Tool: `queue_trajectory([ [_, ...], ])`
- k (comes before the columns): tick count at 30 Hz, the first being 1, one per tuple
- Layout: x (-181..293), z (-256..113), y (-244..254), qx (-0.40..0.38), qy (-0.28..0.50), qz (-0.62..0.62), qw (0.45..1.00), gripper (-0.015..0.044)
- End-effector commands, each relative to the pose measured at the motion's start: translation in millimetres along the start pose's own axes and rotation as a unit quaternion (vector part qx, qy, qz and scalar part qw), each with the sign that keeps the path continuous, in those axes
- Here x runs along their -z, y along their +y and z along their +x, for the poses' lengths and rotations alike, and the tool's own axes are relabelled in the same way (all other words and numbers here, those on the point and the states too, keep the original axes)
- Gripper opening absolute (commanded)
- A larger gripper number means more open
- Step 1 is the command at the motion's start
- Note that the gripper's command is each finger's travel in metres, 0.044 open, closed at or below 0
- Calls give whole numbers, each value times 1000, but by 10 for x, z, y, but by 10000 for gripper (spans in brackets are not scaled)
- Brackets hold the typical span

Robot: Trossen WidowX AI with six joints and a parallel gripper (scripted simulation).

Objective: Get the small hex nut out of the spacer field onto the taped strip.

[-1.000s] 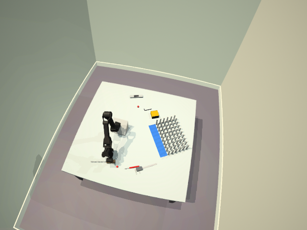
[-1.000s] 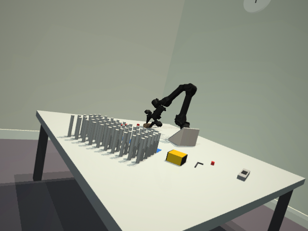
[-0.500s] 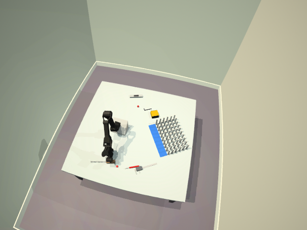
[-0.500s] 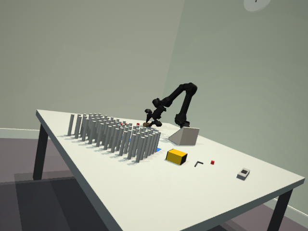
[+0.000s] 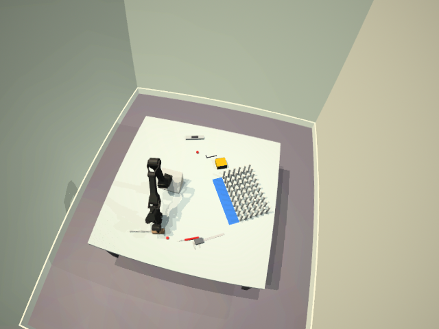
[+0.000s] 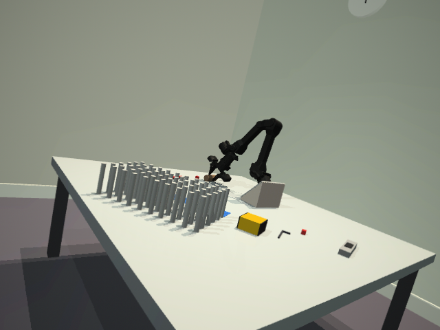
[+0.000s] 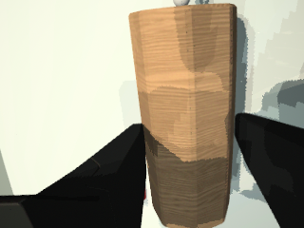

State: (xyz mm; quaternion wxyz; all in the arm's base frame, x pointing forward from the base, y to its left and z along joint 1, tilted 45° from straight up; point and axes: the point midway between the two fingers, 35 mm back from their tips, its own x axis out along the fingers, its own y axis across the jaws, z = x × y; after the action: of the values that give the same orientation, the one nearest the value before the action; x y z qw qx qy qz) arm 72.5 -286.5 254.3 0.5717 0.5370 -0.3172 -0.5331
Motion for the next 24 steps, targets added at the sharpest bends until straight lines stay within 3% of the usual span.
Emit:
queue_trajectory([
  [1, 10, 9, -73, 1, 0, 0, 1000, 0],
  [23, 10, 10, -74, -30, -2, 1, 1000, 0],
  [24, 1, 2, -11, -32, -3, 1, 999, 26],
])
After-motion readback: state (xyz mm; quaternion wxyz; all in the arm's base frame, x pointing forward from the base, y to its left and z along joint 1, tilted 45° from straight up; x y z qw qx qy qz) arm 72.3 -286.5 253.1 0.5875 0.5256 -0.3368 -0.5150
